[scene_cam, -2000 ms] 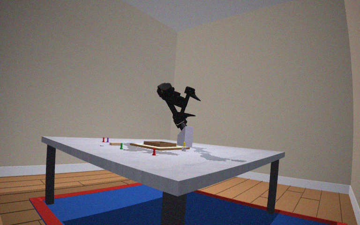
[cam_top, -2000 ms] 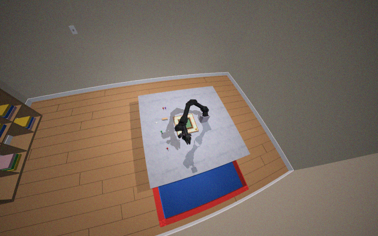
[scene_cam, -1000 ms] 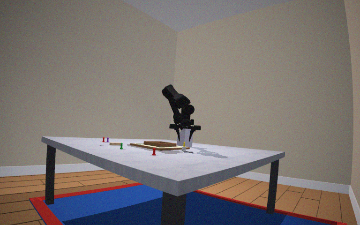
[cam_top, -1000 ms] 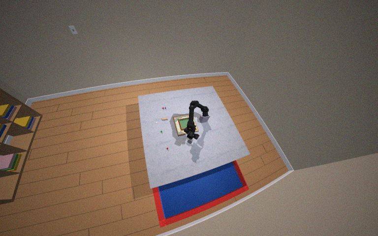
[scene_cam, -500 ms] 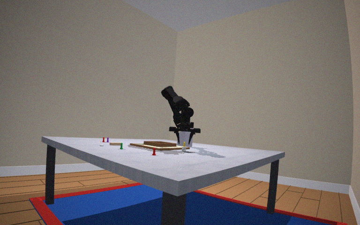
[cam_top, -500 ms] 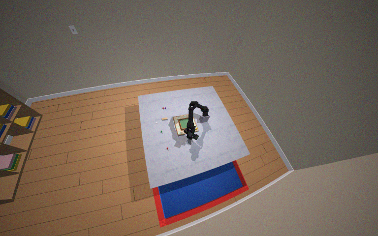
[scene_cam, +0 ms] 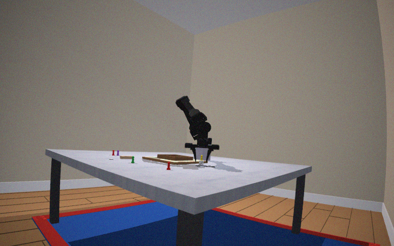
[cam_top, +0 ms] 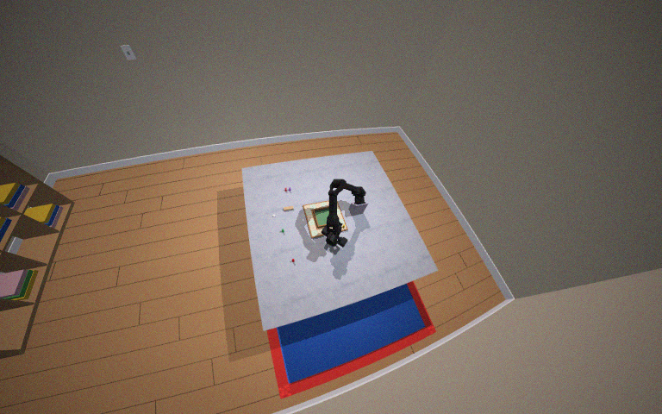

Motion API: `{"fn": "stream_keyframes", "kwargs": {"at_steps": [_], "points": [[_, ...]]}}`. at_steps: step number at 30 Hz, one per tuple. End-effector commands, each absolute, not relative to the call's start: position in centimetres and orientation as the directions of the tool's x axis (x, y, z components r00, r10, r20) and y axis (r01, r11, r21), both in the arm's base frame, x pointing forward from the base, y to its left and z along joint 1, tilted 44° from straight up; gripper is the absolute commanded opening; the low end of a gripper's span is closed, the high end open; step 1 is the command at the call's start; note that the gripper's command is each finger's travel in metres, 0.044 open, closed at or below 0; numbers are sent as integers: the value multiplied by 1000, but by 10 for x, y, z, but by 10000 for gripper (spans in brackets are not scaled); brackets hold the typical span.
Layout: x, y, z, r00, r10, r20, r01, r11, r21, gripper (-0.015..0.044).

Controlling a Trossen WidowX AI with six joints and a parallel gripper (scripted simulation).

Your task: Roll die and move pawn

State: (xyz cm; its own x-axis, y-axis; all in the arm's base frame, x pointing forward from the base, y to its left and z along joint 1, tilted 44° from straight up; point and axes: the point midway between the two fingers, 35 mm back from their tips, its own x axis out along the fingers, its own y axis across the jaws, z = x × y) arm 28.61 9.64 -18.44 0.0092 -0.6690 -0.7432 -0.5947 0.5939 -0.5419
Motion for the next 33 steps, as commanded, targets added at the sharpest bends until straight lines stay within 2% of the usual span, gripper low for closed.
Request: {"fn": "stream_keyframes", "kwargs": {"at_steps": [1,3,9,16,19,22,33], "points": [[281,89,-190,0,-679,-734,-605,585,-540,275],[281,89,-190,0,-679,-734,-605,585,-540,275],[281,89,-190,0,-679,-734,-605,585,-540,118],[281,89,-190,0,-679,-734,-605,585,-540,71],[283,93,-187,16,-677,-736,-602,581,-547,0],[287,106,-176,46,-671,-740,-597,575,-559,0],[287,152,-127,18,-670,-742,-604,584,-543,0]]}}
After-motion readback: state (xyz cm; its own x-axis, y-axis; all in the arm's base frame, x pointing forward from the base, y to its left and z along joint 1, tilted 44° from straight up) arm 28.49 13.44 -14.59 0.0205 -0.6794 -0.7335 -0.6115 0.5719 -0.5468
